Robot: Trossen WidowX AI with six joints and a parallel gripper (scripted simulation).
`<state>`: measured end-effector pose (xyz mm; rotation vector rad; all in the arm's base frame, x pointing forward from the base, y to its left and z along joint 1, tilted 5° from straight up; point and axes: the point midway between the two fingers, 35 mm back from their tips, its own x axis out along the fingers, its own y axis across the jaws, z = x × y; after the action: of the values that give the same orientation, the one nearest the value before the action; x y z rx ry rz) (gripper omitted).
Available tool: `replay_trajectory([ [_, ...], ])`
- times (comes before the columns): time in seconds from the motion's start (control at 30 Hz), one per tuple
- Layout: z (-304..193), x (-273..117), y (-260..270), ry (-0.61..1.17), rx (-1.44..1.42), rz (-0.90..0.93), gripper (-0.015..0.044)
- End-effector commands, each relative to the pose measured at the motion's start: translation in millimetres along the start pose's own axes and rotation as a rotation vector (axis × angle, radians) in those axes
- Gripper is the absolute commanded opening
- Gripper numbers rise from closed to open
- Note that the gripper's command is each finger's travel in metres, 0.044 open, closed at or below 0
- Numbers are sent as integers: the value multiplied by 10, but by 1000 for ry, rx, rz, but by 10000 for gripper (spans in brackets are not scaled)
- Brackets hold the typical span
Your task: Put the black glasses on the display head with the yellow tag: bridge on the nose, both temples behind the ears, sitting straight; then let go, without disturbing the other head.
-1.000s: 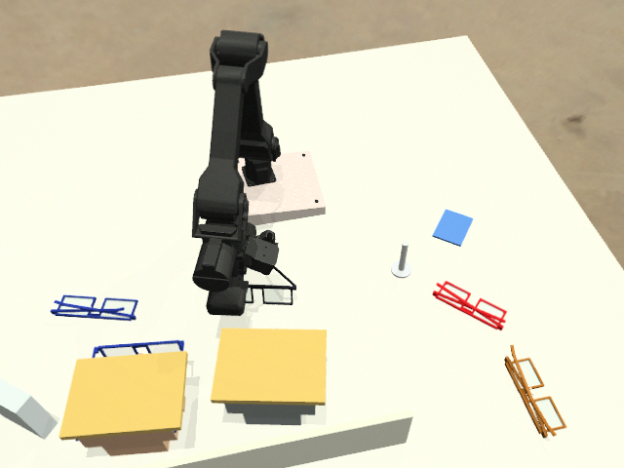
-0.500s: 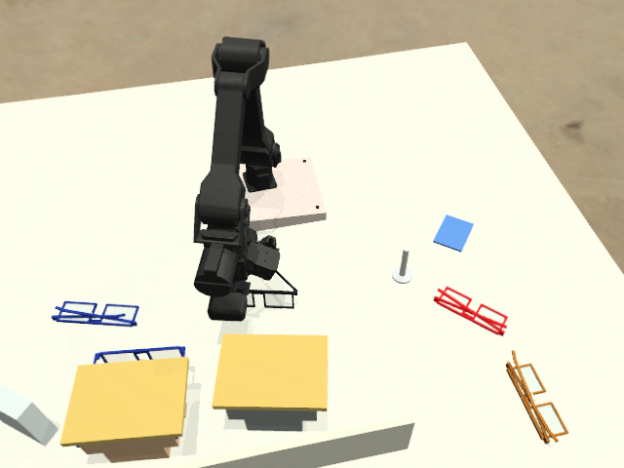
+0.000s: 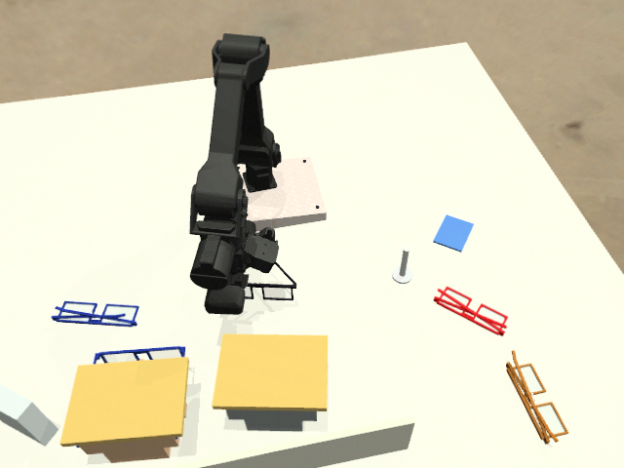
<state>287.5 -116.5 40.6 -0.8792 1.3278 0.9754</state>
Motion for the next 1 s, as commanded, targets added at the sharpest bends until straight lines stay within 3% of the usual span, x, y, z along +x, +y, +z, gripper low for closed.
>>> replay_trajectory([
  [0.0, -3, -216, -23, 2, -3, -6, 0],
  [0.37, -3, -734, -24, 4, -1, -5, 0],
  [0.97, 670, -749, 37, 1, 258, -8, 0],
])
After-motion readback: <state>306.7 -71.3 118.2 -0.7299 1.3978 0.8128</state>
